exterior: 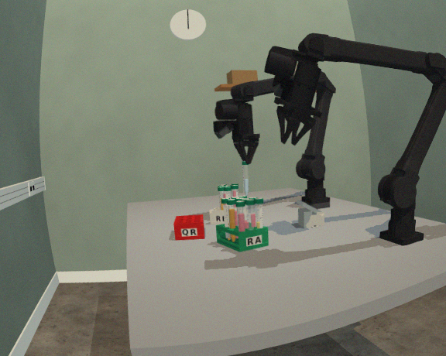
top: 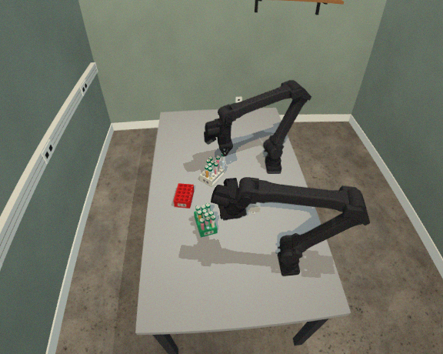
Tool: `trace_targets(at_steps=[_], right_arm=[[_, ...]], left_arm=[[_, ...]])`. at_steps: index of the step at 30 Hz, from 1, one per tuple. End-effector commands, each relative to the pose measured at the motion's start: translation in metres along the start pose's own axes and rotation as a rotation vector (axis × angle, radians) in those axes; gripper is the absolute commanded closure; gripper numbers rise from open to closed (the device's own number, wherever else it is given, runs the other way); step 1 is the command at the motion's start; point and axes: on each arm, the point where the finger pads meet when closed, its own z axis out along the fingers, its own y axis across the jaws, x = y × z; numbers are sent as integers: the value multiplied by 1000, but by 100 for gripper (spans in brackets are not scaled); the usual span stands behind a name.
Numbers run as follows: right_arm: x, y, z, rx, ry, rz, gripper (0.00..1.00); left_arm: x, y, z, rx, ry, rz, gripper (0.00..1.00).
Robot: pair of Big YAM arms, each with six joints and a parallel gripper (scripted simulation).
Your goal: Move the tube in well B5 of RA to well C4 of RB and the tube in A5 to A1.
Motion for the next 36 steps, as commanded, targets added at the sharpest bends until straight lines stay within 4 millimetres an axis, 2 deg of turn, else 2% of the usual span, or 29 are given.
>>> trace_targets(at_steps=[1, 21, 26, 28, 36], right_arm=[[-28, -6, -15, -7, -53, -6, 100], [-47, -31, -11, -2, -54, -6, 100], [-43, -32, -5, -1, -39, -6, 100], [-33, -28, -4, -1, -27, -6, 100], [-33, -28, -3, -1, -27, -6, 100]], left_arm=[[-9, 9, -12, -32, -15, 12, 70], [-9, 9, -12, -32, -15, 12, 70], [-9, 9, -12, -32, -15, 12, 70], [-9, 9, -12, -32, -15, 12, 70], [-9, 9, -12, -32, -15, 12, 70]])
